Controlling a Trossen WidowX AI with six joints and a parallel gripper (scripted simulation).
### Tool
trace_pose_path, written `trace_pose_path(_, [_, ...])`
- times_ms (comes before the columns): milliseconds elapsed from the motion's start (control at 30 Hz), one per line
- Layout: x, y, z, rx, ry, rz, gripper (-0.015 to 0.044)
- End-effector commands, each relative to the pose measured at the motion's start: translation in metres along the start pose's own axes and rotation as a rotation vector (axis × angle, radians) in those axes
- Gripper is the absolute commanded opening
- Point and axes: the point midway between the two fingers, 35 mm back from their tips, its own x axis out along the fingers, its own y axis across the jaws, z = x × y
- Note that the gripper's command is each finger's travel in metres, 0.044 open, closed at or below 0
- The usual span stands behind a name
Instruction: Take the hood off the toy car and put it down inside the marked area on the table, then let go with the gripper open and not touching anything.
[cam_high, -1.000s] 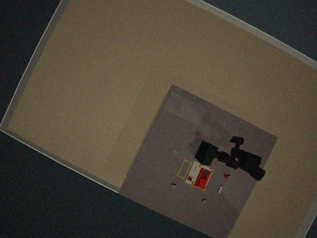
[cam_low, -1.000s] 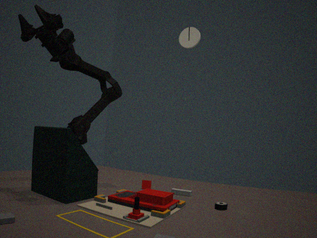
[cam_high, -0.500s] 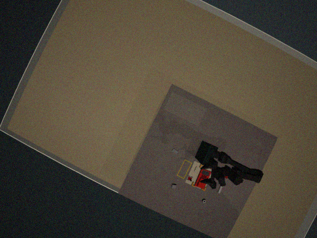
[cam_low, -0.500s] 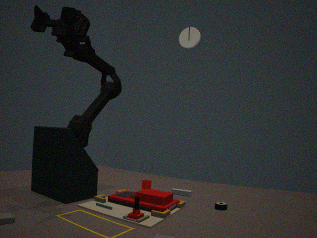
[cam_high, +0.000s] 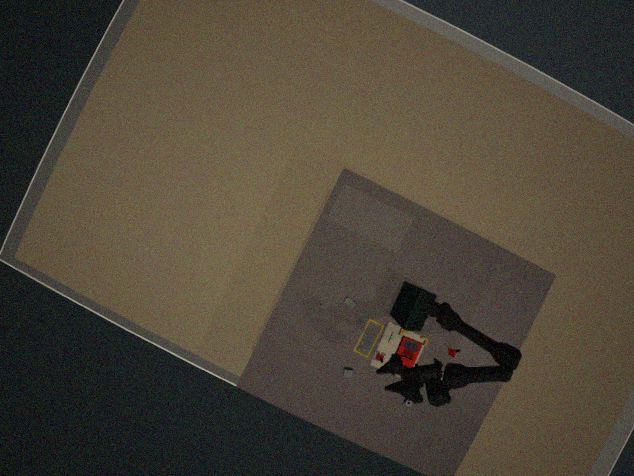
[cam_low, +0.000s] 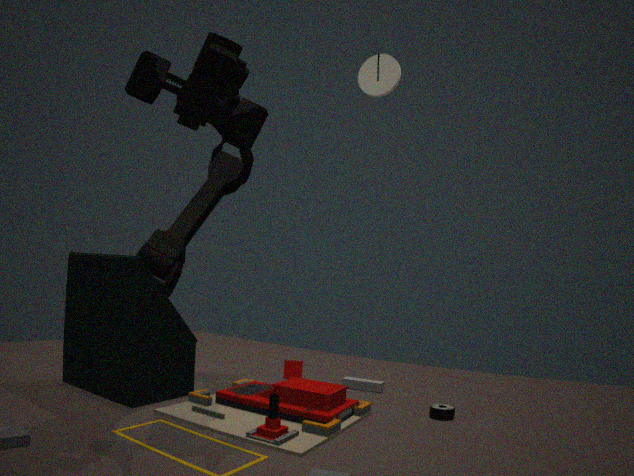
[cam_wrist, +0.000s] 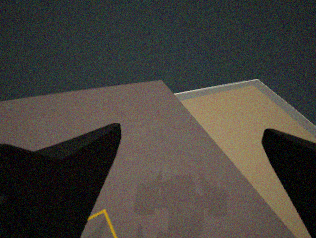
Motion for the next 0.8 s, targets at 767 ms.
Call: trace_pose_path(767, [-0.020, 0.301, -0.221, -0.432, 1.019, 0.688, 0.0440])
